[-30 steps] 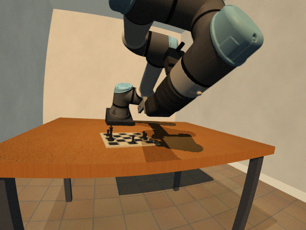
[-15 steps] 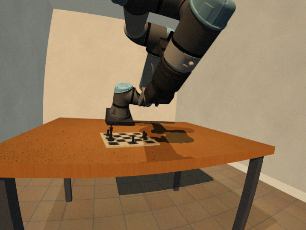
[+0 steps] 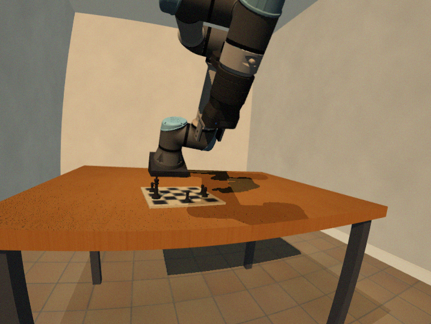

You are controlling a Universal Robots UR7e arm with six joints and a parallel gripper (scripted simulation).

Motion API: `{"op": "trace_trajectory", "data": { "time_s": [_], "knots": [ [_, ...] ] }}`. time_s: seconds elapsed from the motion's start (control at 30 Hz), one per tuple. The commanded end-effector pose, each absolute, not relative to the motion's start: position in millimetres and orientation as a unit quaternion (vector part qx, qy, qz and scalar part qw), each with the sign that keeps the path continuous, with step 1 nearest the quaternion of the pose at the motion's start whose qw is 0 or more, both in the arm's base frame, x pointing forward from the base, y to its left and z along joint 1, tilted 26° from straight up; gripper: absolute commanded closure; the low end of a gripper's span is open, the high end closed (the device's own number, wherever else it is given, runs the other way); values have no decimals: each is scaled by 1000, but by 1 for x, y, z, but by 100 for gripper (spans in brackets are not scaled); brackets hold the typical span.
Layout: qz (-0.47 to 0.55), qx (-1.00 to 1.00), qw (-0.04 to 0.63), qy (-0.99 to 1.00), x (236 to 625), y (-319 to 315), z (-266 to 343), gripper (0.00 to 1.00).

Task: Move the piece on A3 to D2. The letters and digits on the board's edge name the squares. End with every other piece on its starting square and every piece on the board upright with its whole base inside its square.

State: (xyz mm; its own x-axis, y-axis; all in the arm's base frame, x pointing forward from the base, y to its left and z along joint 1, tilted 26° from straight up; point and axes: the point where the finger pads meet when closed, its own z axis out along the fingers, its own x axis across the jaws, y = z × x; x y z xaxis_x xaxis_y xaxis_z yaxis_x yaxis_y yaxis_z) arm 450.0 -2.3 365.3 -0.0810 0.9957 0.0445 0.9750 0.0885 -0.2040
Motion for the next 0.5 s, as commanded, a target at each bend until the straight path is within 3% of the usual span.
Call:
{"op": "trace_trajectory", "data": {
  "time_s": [0.0,0.47],
  "knots": [
    [17,-667,43,-743,429,4,361,0],
    [-58,-643,-50,-762,383,21,332,0]
  ]
}}
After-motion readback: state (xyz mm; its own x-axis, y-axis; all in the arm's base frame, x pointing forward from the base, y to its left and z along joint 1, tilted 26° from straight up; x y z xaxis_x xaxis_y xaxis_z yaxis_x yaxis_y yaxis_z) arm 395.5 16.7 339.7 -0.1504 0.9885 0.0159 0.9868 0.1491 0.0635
